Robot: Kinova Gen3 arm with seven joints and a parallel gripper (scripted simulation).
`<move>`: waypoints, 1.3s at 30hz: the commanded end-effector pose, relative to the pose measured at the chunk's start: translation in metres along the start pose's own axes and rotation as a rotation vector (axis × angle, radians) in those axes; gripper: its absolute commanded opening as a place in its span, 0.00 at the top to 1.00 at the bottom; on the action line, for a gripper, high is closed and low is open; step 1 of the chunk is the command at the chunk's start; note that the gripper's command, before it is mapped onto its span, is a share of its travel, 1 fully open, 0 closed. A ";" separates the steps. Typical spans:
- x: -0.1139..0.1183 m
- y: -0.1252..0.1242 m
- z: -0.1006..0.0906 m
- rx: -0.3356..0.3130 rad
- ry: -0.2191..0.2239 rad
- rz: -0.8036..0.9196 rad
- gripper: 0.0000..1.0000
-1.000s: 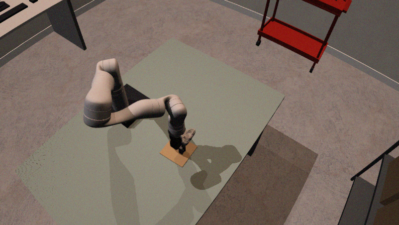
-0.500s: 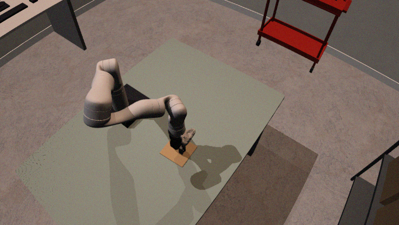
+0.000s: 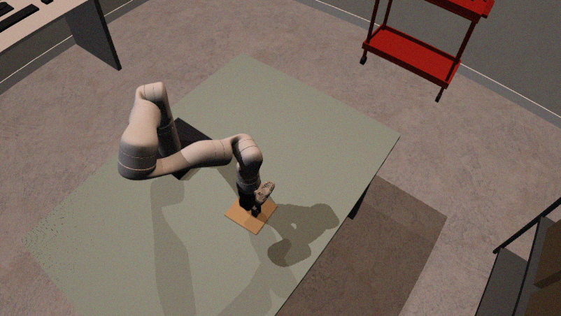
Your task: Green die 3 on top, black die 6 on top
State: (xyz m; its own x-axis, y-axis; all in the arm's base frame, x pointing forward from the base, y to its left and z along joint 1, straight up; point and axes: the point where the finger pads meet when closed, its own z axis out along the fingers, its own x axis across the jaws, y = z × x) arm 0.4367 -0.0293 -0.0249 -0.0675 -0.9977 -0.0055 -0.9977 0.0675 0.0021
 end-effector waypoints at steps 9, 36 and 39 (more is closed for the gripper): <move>0.000 0.000 0.000 0.001 0.000 0.000 0.66; 0.000 0.000 0.000 0.001 0.000 0.000 0.66; 0.000 0.000 0.000 0.001 0.000 0.000 0.60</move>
State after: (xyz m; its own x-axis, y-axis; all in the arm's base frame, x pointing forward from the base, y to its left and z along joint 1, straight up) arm 0.4366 -0.0290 -0.0253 -0.0672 -0.9977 -0.0059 -0.9977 0.0672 0.0026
